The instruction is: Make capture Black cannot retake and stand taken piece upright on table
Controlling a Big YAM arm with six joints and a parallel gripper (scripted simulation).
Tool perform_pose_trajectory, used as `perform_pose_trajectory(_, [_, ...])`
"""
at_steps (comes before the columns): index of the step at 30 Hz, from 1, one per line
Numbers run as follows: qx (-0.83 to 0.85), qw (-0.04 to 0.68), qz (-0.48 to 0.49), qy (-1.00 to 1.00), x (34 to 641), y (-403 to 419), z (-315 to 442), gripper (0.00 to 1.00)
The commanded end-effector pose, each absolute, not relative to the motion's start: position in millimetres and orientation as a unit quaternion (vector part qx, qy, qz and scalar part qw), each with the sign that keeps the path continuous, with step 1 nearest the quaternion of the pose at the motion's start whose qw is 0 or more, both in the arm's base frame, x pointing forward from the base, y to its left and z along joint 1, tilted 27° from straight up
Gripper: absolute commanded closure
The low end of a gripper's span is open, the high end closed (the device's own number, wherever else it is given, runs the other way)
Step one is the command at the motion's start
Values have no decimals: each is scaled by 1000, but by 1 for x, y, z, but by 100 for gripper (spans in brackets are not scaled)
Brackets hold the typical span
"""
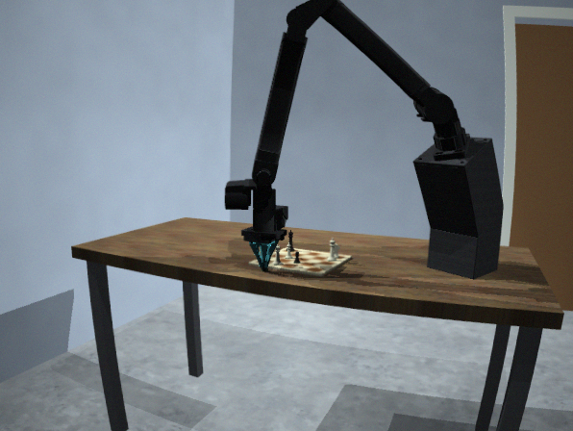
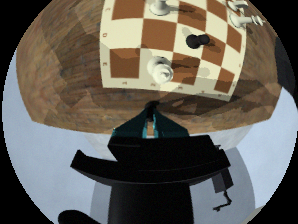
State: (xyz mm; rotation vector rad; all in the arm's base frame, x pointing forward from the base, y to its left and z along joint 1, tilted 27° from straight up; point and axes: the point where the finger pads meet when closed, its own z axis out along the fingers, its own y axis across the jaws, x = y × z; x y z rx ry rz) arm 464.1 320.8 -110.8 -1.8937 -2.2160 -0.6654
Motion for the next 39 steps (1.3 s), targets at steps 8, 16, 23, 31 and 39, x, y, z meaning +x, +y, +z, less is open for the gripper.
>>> perform_pose_trajectory(8, [-630,70,-237,-737,471,329,-93,100])
perform_pose_trajectory(16, [-629,70,-237,-737,471,329,-93,100])
perform_pose_trajectory(23, [-624,68,-238,-741,470,329,-93,100])
perform_pose_trajectory(31, [-623,68,-239,-742,469,329,-93,100])
perform_pose_trajectory(39, [-623,68,-239,-742,469,329,-93,100])
